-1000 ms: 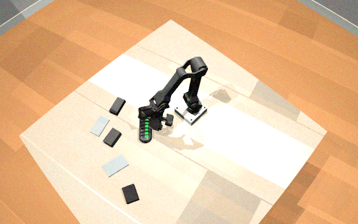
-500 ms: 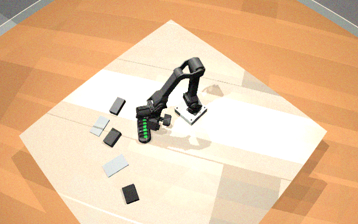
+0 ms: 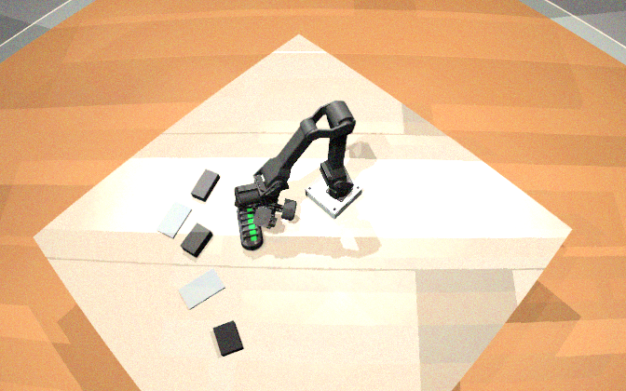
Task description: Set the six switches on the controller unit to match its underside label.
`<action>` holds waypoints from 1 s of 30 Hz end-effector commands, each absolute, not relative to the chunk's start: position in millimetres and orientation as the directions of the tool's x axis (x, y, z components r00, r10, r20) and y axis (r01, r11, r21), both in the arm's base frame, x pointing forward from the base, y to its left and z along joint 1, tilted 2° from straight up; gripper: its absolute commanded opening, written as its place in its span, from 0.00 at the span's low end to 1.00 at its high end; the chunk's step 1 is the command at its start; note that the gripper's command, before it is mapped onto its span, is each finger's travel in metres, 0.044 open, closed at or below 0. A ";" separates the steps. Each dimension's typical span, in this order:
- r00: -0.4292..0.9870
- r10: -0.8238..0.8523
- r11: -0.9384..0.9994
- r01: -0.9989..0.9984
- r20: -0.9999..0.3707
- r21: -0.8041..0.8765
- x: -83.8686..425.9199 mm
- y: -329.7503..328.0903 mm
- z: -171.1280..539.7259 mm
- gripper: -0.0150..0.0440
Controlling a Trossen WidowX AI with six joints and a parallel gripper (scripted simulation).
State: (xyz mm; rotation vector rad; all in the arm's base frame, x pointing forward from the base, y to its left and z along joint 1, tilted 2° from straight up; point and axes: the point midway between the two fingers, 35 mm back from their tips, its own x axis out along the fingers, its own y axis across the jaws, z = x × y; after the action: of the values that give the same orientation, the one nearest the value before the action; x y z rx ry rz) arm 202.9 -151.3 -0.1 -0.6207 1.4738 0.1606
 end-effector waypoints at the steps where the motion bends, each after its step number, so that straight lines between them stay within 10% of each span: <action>1: 0.136 -0.281 0.831 -0.461 -0.950 -0.312 211.3 -158.5 1.8 0.25; 30: 0.075 -0.213 0.815 -0.537 -0.974 -0.219 203.4 -105.5 71.6 0.25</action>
State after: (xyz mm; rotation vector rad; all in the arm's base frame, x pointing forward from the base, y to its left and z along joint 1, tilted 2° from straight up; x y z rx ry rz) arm 184.9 -101.2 59.9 -0.6244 1.4930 0.2092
